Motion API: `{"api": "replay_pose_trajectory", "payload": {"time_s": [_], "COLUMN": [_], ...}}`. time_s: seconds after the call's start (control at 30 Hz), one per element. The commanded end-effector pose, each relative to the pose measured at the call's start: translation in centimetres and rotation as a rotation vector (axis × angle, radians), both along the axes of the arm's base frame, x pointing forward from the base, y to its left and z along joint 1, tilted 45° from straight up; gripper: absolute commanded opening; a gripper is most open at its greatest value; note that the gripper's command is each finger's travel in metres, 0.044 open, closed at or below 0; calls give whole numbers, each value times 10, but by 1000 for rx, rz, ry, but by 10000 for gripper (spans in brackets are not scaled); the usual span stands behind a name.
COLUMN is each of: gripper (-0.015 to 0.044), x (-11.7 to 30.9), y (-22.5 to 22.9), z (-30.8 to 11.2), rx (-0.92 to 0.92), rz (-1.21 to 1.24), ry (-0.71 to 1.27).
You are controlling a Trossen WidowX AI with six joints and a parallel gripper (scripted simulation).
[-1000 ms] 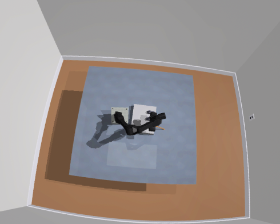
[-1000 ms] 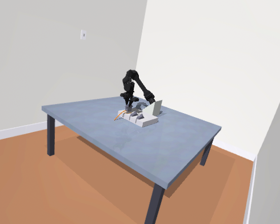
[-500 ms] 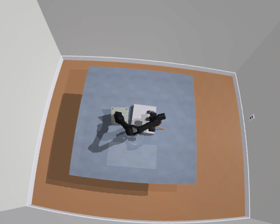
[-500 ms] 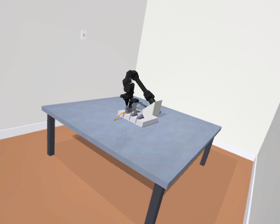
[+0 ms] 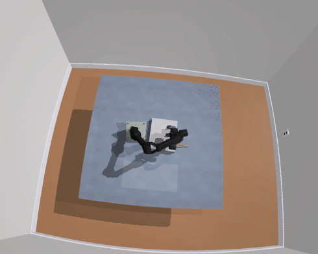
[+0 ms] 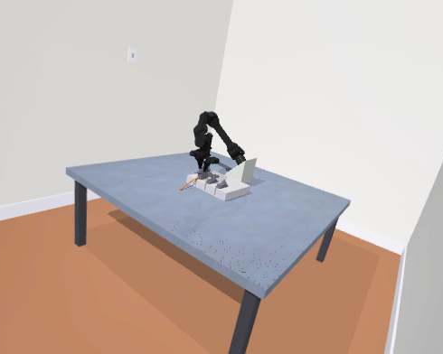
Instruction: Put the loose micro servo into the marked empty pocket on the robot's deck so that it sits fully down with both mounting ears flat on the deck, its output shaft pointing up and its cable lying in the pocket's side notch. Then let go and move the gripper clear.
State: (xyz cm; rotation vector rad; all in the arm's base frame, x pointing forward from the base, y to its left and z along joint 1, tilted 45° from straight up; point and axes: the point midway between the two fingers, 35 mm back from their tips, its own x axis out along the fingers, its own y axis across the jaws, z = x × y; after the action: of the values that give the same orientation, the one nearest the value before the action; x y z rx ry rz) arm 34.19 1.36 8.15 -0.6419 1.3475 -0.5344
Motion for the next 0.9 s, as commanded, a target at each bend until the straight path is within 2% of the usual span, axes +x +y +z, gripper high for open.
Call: {"api": "replay_pose_trajectory", "payload": {"time_s": [0.0,0.87], "gripper": [0,0], "x": [0,3], "y": [-3,-17], "z": [-3,-17], "rx": [-7,-8], "rz": [6,6], "ry": [5,5]}}
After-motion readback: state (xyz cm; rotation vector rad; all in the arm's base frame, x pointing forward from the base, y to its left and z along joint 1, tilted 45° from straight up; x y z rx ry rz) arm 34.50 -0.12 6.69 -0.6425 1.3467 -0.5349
